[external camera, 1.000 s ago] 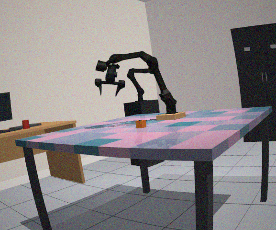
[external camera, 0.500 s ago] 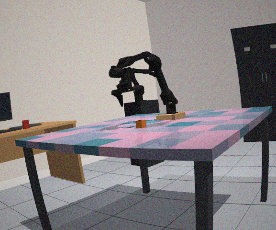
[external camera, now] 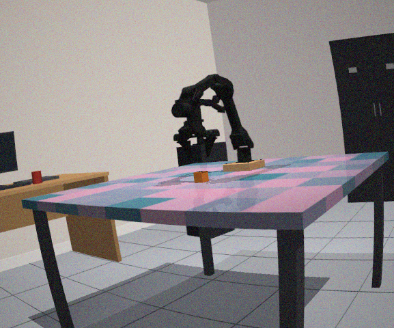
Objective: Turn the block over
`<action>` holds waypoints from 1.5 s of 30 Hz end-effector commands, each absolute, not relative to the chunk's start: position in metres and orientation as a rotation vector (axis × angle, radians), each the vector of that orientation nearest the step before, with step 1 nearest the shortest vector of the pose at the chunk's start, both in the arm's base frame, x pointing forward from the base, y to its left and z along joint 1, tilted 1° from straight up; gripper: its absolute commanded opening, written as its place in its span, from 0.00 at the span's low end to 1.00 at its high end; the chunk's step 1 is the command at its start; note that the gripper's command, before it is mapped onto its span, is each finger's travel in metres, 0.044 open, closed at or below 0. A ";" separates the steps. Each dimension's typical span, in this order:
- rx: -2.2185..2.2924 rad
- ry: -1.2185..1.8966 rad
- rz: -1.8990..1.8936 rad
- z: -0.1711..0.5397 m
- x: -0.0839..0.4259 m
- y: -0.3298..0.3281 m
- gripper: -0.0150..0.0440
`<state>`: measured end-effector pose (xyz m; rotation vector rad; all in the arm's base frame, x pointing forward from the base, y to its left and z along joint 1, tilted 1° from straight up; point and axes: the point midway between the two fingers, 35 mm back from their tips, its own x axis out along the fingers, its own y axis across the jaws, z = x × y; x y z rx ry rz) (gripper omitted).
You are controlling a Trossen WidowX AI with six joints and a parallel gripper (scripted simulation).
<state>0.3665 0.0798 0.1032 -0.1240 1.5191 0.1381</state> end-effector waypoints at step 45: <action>-0.128 1.540 0.130 0.032 0.363 0.079 0.55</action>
